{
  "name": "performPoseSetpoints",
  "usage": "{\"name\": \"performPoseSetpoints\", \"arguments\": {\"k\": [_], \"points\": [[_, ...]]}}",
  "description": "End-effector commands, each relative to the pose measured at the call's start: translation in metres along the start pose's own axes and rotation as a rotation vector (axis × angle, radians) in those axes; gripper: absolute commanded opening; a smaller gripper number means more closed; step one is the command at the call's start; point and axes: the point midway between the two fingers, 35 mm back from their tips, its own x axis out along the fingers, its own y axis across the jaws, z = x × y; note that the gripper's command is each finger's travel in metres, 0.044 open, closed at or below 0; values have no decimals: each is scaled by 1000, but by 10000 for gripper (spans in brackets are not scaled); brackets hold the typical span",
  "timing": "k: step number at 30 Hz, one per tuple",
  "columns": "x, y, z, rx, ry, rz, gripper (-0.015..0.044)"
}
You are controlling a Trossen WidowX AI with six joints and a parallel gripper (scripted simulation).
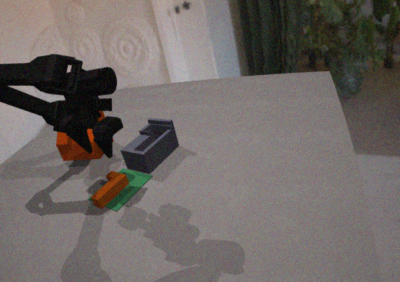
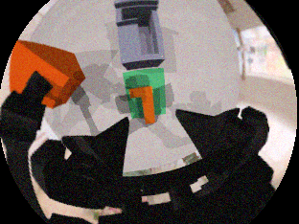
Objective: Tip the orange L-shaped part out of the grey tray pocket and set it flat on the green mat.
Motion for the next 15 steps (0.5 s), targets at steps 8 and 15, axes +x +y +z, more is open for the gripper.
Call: {"name": "performPoseSetpoints", "arguments": {"k": [8,15], "points": [[-36,0,-2,1,-2,-21,400],[-36,0,-2,1,-2,-21,400]]}}
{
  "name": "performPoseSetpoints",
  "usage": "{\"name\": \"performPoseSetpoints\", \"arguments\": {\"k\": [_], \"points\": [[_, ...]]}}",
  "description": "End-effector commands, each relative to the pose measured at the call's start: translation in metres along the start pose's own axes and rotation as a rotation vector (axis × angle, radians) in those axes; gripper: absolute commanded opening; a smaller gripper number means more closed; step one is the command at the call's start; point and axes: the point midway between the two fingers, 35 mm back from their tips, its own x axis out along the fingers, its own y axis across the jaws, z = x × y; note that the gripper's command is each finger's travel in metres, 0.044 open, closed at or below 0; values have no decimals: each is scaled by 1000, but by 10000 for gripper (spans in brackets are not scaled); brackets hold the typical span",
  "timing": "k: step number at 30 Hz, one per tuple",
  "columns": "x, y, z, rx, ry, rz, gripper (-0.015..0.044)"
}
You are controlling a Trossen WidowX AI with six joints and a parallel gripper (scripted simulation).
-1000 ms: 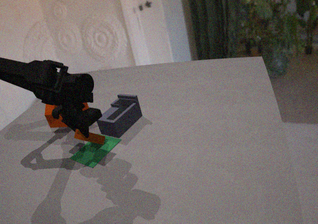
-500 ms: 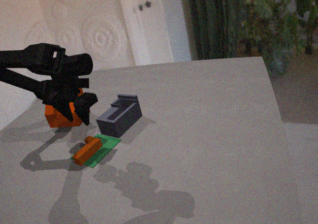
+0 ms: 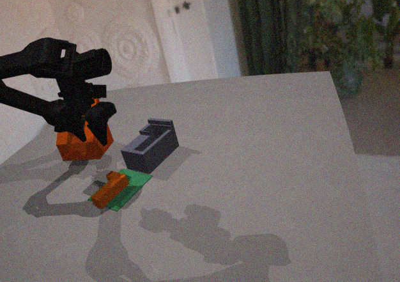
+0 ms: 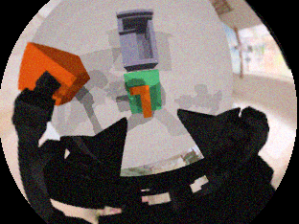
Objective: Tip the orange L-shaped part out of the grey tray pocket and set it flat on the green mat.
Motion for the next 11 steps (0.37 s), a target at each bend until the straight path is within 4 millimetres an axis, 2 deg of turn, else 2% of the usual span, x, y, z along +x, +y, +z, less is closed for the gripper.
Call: {"name": "performPoseSetpoints", "arguments": {"k": [1,11], "points": [[0,0,0,-7,-2,-1,400],[0,0,0,-7,-2,-1,400]]}}
